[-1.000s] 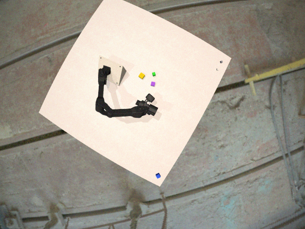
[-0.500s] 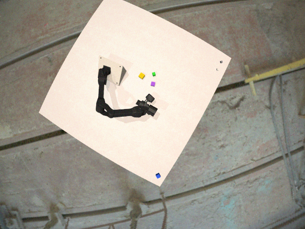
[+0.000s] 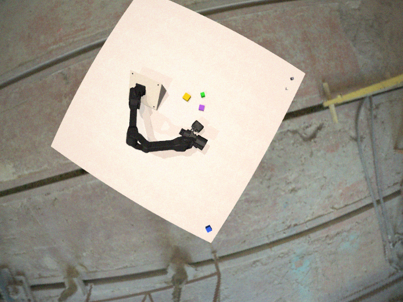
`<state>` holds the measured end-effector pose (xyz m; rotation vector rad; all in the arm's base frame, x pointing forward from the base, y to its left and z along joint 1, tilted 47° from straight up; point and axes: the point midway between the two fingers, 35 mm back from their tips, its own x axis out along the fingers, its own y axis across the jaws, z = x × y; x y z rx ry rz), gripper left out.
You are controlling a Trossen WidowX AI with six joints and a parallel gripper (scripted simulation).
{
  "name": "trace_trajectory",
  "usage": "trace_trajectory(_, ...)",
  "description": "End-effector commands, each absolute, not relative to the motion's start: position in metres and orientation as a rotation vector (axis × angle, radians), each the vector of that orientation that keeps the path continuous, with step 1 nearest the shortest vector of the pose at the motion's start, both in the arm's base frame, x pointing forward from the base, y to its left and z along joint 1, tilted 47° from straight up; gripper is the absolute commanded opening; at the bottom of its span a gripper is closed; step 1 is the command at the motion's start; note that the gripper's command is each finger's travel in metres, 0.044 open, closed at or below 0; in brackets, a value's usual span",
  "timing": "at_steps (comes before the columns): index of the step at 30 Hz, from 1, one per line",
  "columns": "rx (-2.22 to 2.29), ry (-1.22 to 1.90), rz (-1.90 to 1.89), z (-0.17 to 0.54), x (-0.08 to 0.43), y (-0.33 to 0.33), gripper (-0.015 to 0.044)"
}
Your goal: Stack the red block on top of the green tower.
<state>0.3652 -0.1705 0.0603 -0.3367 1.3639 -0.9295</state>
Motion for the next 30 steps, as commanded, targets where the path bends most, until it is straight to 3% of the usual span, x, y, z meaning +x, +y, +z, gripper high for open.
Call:
trace_trajectory(1, -0.336, 1.363, -0.929, 0.060, 0.365, -0.170, 0.0282)
trace_trajectory(9, -0.336, 1.363, -0.929, 0.060, 0.365, -0.170, 0.0072)
trace_trajectory(17, -0.336, 1.363, -0.929, 0.061, 0.365, -0.169, 0.0000)
trace_trajectory(30, -0.342, 1.368, -0.924, 0.095, 0.369, -0.132, 0.0000)
